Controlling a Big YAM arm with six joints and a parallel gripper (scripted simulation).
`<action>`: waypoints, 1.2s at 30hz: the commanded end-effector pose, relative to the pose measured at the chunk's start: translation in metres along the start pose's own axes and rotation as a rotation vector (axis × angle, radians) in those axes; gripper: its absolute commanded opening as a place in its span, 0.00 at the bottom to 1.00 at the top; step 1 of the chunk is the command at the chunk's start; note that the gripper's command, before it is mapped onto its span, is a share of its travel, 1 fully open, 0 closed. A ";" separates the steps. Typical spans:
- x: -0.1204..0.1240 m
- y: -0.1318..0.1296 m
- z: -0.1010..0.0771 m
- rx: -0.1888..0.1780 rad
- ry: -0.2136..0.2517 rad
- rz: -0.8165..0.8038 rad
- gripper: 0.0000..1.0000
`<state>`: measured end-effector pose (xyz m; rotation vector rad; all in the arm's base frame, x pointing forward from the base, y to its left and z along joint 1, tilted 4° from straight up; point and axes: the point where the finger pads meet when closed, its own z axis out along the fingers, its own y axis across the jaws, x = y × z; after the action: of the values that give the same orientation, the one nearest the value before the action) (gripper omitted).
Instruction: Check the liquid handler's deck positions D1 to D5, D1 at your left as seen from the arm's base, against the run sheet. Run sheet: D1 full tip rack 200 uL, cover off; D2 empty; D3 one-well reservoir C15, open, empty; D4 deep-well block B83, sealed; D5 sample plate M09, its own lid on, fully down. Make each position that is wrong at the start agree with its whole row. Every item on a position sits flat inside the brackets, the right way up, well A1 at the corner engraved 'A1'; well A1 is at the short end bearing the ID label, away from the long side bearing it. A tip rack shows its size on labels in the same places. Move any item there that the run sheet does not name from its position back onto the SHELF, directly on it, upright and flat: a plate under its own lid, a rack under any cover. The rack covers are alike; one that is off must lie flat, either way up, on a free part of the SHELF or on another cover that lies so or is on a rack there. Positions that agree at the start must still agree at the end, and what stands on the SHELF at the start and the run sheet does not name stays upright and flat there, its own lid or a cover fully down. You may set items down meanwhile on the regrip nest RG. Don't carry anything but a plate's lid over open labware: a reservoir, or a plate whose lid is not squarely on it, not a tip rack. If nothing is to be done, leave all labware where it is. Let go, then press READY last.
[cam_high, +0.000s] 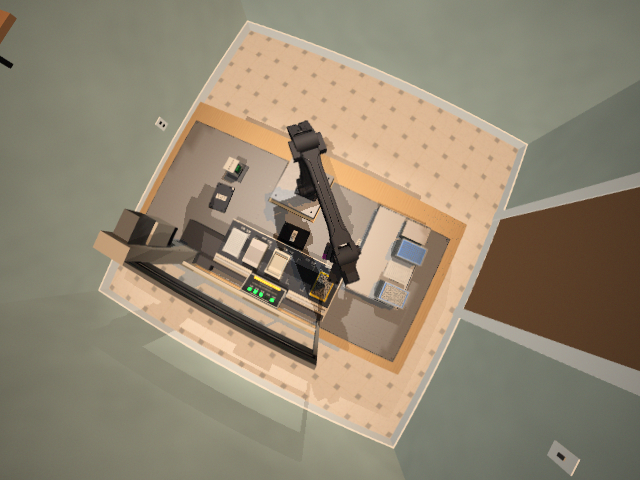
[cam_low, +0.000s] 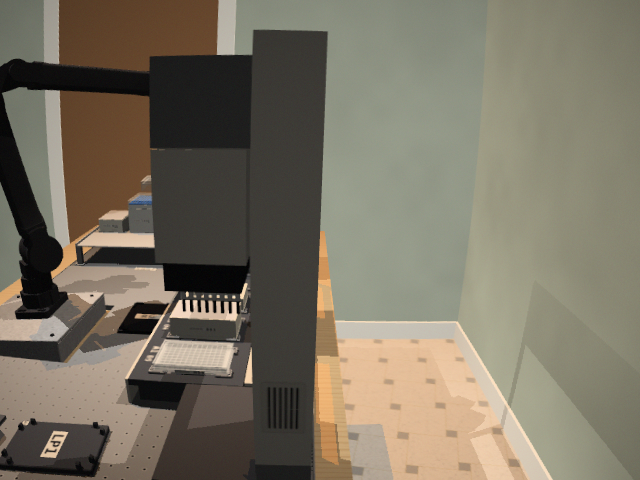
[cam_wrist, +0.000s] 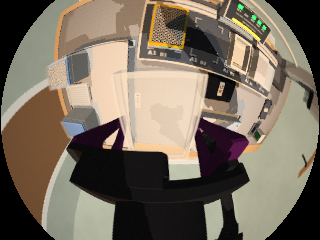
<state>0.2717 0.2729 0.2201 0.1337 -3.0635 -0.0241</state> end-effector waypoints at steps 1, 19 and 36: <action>-0.002 0.002 -0.010 -0.016 -0.025 -0.094 0.00; -0.002 0.003 -0.011 -0.013 -0.027 -0.394 0.00; -0.002 0.003 -0.011 -0.009 -0.029 -0.694 0.00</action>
<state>0.2717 0.2729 0.2202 1.0611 -2.8856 -0.0579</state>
